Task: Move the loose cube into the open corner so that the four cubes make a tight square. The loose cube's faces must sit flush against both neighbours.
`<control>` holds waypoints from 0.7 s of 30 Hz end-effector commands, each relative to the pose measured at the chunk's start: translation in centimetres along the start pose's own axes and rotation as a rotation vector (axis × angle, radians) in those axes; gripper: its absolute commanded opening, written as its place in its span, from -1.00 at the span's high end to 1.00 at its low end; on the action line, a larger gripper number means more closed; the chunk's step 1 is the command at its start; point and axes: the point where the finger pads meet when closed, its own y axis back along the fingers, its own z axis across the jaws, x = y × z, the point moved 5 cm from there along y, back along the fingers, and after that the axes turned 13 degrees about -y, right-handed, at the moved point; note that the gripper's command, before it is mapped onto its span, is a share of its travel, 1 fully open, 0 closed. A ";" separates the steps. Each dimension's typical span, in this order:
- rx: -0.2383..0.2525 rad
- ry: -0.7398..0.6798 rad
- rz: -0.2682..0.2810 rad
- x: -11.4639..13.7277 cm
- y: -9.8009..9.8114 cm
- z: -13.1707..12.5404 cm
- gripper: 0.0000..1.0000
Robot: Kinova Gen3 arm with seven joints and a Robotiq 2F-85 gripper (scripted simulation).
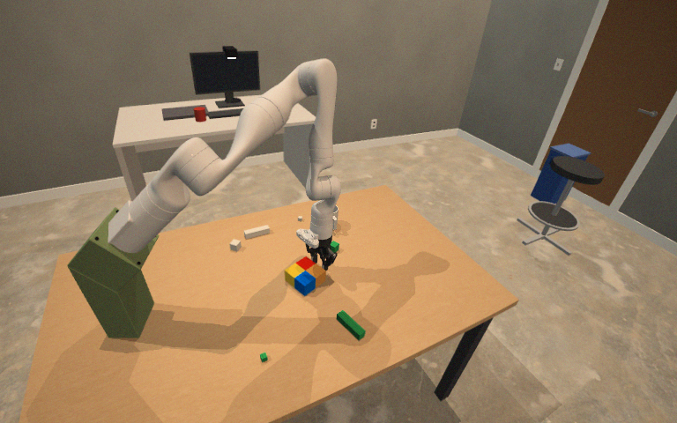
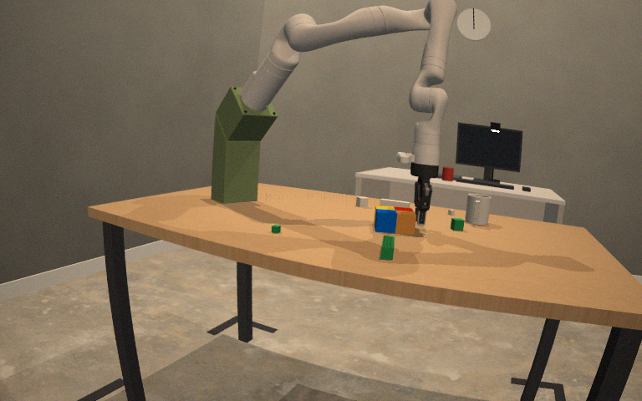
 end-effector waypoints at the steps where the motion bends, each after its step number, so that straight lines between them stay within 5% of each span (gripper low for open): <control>1: -0.003 -0.001 -0.003 -0.1 0.5 0.1 -0.06; 21: -0.003 -0.001 -0.003 -0.1 5.1 0.1 -0.06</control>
